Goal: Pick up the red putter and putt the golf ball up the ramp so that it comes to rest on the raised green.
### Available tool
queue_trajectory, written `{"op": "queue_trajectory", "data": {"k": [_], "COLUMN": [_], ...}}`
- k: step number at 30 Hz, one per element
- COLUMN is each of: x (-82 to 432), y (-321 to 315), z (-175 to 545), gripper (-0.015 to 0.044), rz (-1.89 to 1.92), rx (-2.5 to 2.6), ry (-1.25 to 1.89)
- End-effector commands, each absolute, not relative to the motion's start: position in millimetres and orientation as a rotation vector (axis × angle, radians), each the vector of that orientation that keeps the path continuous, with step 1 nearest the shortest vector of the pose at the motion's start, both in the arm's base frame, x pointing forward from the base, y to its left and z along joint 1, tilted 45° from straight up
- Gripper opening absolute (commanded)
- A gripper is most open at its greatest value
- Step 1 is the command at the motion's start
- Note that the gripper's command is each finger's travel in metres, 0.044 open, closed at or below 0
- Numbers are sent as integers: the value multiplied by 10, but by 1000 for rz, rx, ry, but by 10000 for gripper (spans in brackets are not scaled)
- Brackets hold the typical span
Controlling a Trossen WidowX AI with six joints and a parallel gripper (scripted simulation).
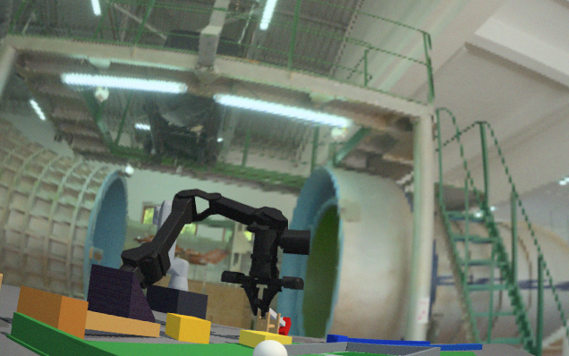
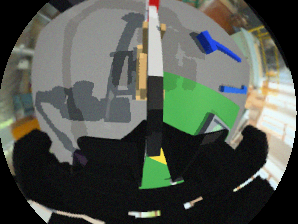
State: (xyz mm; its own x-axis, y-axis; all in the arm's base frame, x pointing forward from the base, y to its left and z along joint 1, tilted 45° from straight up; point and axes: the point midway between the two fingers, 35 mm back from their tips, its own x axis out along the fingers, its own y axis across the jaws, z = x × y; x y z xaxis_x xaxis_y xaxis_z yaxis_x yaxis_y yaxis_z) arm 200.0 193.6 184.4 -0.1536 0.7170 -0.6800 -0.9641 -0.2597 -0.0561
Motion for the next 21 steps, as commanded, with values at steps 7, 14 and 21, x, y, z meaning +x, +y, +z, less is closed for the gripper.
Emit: {"op": "queue_trajectory", "data": {"k": [7, 14, 21], "x": [2017, 2099, 2126], "y": [1898, 1651, 1375], "z": [1883, 2125, 2400], "gripper": [0, 0, 0], "rz": [1710, 1668, 1622], "rx": [-719, -720, -719], "ry": [472, 472, 471]}}
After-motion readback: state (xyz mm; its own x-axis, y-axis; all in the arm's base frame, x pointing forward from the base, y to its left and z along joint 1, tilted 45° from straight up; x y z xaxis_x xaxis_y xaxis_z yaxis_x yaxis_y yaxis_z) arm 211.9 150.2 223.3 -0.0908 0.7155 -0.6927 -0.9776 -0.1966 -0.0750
